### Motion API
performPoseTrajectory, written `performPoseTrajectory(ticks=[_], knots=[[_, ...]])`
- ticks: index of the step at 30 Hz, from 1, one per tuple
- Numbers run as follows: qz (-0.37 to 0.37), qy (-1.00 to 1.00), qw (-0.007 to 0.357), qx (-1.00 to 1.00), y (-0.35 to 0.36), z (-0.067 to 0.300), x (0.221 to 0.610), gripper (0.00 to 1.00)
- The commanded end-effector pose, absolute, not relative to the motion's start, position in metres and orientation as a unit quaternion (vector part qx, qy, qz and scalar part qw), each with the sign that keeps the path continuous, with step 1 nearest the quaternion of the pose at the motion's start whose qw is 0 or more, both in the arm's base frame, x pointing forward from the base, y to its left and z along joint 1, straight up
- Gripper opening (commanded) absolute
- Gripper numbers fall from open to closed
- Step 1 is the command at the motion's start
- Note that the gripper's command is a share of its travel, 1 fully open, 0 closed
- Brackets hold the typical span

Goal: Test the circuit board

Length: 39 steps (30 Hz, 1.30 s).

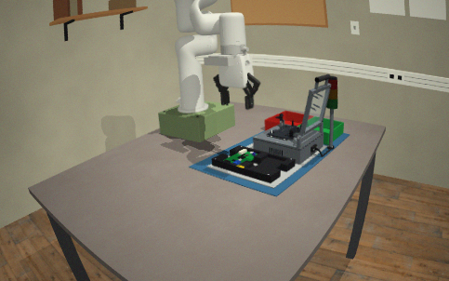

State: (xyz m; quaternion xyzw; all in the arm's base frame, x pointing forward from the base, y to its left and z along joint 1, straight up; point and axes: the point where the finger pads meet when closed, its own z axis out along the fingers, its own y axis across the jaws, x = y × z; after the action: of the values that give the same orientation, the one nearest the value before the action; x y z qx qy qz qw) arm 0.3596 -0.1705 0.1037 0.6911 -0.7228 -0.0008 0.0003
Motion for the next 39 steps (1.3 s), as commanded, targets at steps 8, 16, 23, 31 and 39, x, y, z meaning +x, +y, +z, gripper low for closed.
performPoseTrajectory(ticks=[8,16,23,31,39], knots=[[0.003,-0.723,-0.001,0.691,-0.173,0.033,0.365,1.00],[0.003,-0.723,-0.001,0.691,-0.173,0.000,0.365,1.00],[0.003,-0.723,-0.001,0.691,-0.173,-0.006,0.365,1.00],[0.003,-0.723,-0.001,0.691,-0.173,-0.007,0.365,1.00],[0.003,-0.723,-0.001,0.691,-0.173,-0.010,0.365,1.00]])
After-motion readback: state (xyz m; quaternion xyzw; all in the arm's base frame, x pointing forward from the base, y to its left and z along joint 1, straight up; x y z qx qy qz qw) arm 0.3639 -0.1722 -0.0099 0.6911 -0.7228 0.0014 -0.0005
